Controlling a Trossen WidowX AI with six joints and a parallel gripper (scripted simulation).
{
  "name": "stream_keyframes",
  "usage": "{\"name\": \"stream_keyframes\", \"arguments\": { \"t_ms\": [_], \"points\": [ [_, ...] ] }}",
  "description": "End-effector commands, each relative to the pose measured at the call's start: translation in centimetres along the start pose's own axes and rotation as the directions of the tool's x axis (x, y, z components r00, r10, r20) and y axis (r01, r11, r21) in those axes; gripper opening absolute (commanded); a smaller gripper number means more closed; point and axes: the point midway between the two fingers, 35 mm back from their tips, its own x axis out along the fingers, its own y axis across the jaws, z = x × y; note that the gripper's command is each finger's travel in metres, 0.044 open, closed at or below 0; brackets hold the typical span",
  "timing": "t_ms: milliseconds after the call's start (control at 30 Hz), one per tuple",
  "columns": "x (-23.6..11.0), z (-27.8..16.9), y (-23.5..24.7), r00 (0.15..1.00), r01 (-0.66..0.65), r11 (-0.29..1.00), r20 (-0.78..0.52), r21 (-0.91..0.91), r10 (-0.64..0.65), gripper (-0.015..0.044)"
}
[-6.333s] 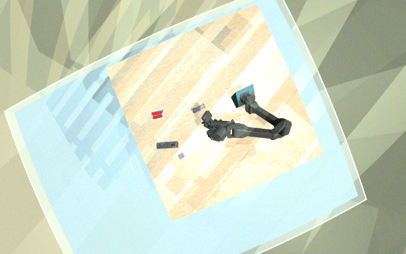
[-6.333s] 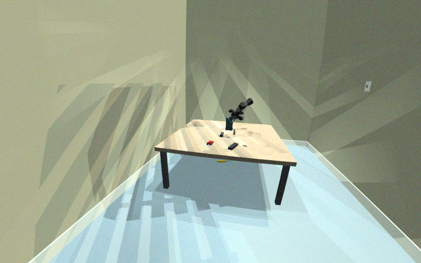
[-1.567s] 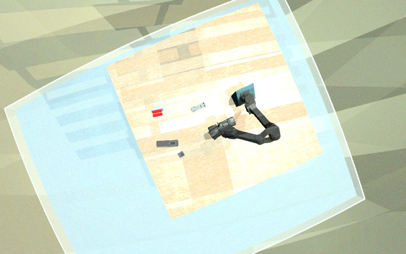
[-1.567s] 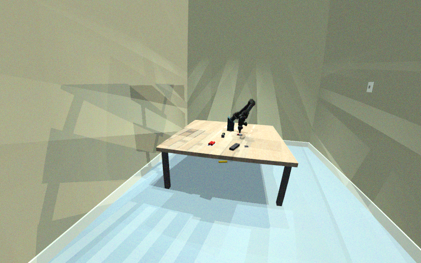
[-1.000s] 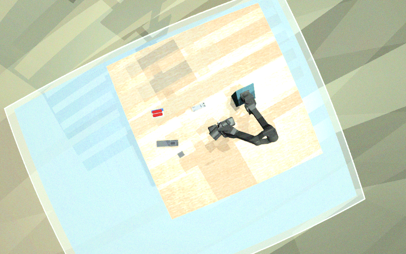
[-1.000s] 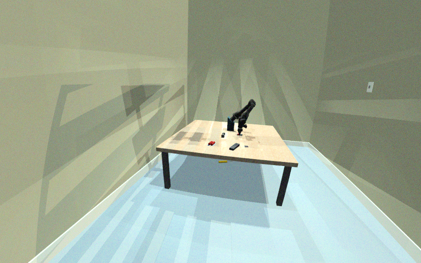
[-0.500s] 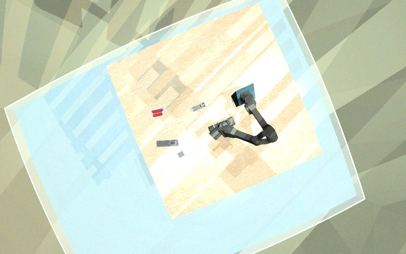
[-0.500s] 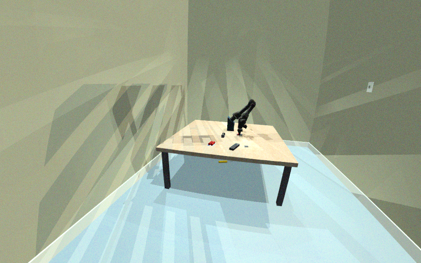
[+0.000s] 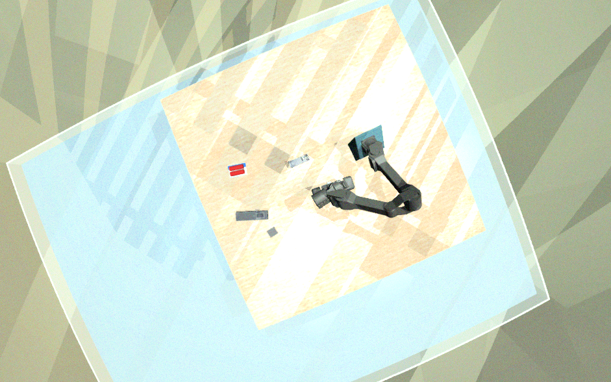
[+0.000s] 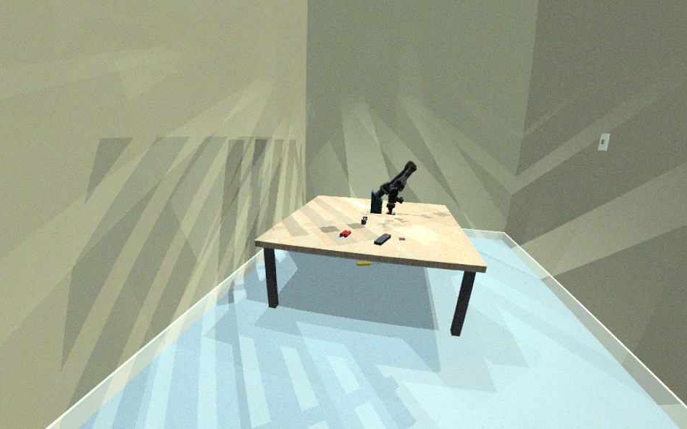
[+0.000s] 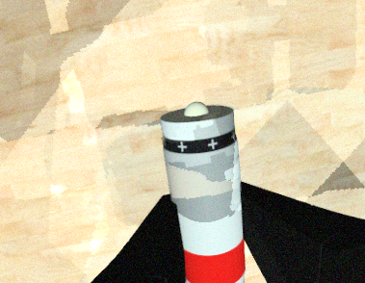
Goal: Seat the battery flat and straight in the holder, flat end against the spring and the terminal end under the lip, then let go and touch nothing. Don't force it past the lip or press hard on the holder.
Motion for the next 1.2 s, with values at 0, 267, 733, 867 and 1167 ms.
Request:
{"name": "stream_keyframes", "arguments": {
  "t_ms": [0,267,733,867,1167],
  "points": [
    [-0.4,-1.3,-1.5,1.0,0.003,0.989,-0.009,0.15,-0.002,0.0074],
    [-1.3,-5.2,-5.2,1.0,0.02,0.854,-0.027,0.521,-0.007,0.0074],
    [-2.4,-14.3,-9.4,0.999,0.044,0.32,-0.043,0.946,-0.009,0.0074],
    [-2.6,-17.3,-10.0,0.999,0.046,0.126,-0.045,0.991,-0.009,0.0074],
    [-2.3,-18.3,-10.2,0.998,0.051,0.058,-0.049,0.997,-0.027,0.0074]
  ]
}}
